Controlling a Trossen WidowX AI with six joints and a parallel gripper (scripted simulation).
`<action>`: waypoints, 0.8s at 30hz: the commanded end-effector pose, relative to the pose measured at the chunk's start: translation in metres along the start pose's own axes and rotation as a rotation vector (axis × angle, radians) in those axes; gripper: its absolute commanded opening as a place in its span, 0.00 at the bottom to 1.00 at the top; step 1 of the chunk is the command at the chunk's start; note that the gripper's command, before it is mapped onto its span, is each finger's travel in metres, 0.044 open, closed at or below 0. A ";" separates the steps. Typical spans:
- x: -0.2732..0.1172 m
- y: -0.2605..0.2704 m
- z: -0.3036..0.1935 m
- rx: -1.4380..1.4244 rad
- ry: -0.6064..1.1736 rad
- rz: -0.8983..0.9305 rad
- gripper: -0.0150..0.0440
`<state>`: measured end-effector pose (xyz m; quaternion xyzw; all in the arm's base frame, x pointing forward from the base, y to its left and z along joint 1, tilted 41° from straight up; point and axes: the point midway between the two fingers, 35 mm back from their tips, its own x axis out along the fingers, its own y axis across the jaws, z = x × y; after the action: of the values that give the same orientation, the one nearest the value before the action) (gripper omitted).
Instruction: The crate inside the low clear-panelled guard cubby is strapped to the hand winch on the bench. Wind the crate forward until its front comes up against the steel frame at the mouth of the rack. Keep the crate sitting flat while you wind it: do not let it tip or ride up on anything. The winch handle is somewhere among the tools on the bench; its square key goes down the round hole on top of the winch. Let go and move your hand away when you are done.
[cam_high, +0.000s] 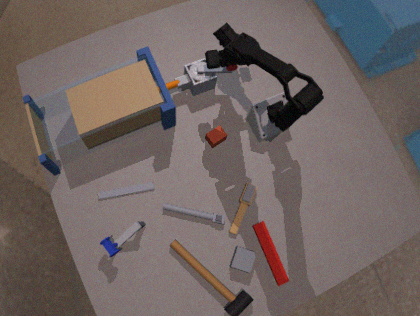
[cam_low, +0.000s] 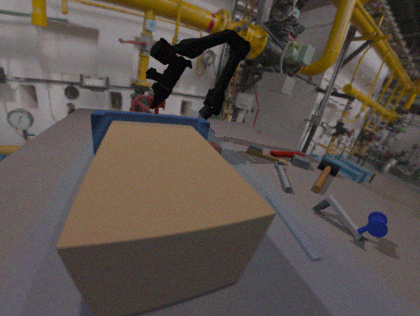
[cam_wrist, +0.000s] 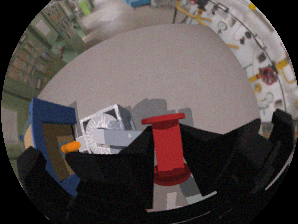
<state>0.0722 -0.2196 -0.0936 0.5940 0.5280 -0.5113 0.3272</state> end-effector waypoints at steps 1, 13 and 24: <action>0.006 0.001 0.013 0.000 -0.019 -0.006 0.25; 0.011 0.002 0.025 0.000 -0.020 -0.006 0.25; 0.015 0.005 0.035 0.000 -0.021 -0.006 0.25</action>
<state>0.0653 -0.2417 -0.1116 0.5891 0.5276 -0.5179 0.3261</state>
